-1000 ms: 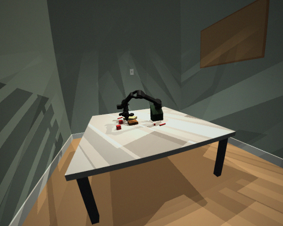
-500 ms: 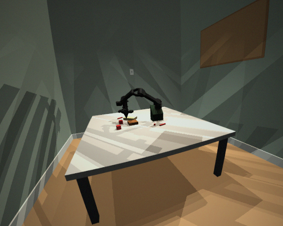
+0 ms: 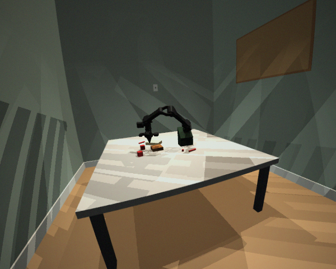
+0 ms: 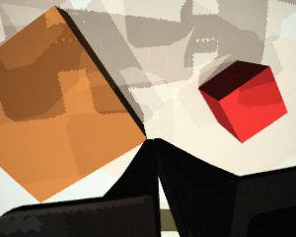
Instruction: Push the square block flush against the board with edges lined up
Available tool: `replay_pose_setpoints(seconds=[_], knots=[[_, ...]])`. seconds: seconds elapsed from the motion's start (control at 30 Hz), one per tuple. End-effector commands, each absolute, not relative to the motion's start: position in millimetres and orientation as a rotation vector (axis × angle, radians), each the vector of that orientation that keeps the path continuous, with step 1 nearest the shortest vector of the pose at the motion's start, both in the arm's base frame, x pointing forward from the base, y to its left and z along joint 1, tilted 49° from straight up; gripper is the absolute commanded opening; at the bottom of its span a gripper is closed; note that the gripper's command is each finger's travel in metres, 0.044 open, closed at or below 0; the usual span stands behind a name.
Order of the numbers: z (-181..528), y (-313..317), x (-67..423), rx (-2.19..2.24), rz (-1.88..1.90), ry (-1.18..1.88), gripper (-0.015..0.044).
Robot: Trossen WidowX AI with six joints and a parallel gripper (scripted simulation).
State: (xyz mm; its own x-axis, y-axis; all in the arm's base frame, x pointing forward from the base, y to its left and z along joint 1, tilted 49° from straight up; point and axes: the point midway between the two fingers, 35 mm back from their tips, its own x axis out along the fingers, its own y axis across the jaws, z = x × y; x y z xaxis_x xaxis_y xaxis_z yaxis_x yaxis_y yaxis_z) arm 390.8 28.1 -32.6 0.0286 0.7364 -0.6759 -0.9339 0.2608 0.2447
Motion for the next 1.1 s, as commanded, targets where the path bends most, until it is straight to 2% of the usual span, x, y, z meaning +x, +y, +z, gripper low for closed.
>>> replay_pose_setpoints(seconds=[0.0,0.37,0.5,0.67,1.07], knots=[[-6,51,386,-0.405,1.375,0.723,0.0000],[52,107,359,-0.648,1.502,0.485,0.0000],[50,109,359,-0.648,1.502,0.485,0.0000],[17,149,360,-0.646,1.502,0.483,0.0000],[13,145,361,-0.647,1.502,0.483,0.0000]])
